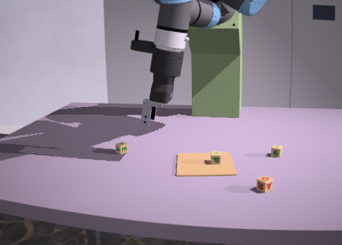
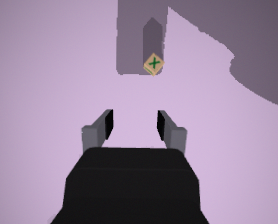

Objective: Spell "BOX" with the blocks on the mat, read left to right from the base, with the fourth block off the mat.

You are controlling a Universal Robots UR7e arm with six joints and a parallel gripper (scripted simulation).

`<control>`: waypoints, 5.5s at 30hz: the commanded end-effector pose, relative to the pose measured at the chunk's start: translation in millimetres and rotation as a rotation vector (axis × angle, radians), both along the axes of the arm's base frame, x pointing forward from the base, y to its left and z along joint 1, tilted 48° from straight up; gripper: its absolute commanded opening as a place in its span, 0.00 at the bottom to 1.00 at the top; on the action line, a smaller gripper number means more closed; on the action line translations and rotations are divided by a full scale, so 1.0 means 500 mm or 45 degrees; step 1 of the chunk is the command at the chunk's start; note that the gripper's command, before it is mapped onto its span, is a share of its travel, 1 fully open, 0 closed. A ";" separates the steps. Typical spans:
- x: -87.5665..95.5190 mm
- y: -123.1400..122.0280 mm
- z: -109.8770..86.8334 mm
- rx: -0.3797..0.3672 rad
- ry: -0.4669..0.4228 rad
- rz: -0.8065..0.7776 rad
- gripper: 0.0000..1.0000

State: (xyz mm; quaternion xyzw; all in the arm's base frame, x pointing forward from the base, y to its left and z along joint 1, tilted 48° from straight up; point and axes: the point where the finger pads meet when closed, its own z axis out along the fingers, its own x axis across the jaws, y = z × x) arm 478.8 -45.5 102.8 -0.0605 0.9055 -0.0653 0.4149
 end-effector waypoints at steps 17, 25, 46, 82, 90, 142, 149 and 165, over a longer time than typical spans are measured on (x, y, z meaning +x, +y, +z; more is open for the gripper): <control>-0.097 0.323 0.064 0.111 0.034 0.197 1.00; -0.103 0.334 0.067 0.115 0.036 0.205 1.00; -0.052 0.341 0.028 0.115 0.036 0.204 1.00; -0.028 0.346 0.002 0.115 0.036 0.204 1.00; -0.028 0.346 0.002 0.115 0.036 0.204 1.00; 0.043 0.357 -0.063 0.115 0.036 0.204 1.00; 0.049 0.358 -0.068 0.115 0.036 0.204 1.00; 0.050 0.358 -0.068 0.115 0.036 0.204 1.00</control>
